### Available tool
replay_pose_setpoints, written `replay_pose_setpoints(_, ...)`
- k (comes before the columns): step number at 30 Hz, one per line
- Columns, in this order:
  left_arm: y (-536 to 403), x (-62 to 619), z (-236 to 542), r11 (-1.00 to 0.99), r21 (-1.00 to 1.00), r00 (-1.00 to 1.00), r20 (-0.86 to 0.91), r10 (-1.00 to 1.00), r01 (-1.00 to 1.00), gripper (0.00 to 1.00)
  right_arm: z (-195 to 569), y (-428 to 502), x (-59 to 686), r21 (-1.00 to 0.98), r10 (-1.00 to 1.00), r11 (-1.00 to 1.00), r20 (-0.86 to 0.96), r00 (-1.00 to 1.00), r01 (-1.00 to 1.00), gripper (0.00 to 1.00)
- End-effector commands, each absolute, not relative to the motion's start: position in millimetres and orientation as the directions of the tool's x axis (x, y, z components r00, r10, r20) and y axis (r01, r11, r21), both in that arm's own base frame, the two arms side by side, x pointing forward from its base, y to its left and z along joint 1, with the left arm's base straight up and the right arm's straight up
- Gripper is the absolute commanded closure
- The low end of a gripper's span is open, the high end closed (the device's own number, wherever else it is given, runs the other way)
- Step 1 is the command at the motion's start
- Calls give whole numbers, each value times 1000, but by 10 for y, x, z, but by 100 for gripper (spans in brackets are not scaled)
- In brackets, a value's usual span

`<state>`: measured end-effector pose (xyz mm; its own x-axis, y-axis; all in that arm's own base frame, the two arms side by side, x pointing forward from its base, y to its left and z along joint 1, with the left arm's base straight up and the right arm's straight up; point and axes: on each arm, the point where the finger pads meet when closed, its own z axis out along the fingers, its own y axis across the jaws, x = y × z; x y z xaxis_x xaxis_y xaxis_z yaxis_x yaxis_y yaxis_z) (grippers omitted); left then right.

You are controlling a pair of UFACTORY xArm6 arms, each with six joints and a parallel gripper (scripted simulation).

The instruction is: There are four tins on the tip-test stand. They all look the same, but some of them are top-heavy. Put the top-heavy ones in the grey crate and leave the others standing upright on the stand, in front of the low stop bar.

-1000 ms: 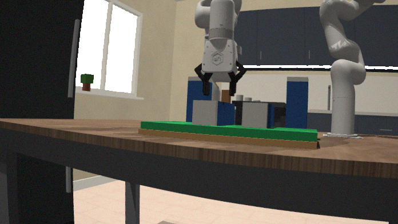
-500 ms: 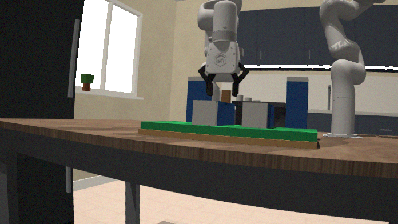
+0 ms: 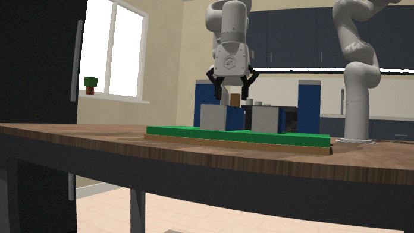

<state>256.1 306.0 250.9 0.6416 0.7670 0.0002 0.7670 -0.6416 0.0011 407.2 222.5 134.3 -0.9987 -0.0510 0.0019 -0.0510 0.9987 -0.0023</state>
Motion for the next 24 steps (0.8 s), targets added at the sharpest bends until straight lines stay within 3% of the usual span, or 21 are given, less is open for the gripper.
replay_pose_setpoints(1, 3067, 2567, 2524, -642, 1, 642, 4, 767, 767, 0, 1364, 2232, 4086, 0, -51, 999, -3, -999, -51, 16)
replay_pose_setpoints(24, 3067, 2567, 2524, -642, 1, 642, 4, 767, 767, 0, 1043, 2228, 4085, 0, -52, 999, -3, -999, -52, 16)
